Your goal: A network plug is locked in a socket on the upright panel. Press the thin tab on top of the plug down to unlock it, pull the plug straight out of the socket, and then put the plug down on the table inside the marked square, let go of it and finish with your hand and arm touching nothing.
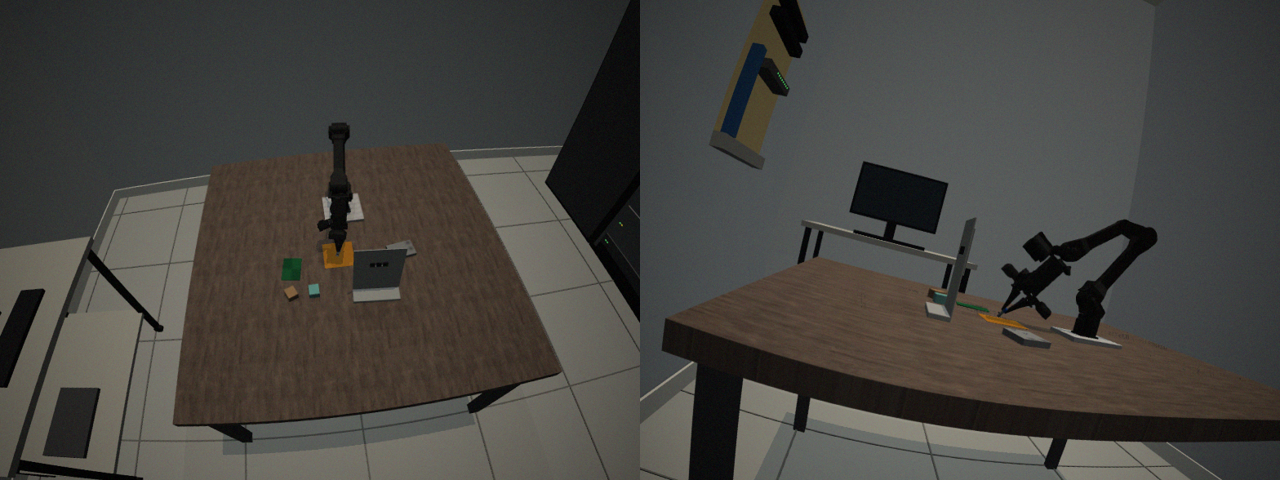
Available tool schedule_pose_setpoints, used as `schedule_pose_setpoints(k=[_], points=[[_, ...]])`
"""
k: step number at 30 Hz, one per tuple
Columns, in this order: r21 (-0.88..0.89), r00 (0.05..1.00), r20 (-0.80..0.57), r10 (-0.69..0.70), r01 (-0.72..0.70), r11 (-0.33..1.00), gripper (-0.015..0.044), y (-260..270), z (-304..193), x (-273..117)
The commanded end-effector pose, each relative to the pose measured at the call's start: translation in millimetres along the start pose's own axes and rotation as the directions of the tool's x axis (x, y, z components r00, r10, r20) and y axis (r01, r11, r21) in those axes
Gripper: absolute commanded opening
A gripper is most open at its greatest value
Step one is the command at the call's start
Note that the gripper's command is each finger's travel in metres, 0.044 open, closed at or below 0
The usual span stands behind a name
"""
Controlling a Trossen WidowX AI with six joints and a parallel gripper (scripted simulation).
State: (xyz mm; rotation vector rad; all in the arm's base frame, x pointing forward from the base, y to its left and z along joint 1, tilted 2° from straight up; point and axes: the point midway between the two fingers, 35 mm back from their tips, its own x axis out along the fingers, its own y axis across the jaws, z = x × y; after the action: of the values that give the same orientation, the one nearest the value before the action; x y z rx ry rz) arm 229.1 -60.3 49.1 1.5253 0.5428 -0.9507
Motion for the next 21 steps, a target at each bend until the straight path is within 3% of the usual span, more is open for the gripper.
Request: schedule_pose_setpoints(k=[1, 21], points=[[0.000, 1.000, -0.005, -0.005, 0.005, 1.000, 0.0000, -4.7, -0.8, 4.6], [0.004, 1.000, 0.000, -0.002, 0.002, 1.000, 0.0000, -6.0, 1.5, 7.0]])
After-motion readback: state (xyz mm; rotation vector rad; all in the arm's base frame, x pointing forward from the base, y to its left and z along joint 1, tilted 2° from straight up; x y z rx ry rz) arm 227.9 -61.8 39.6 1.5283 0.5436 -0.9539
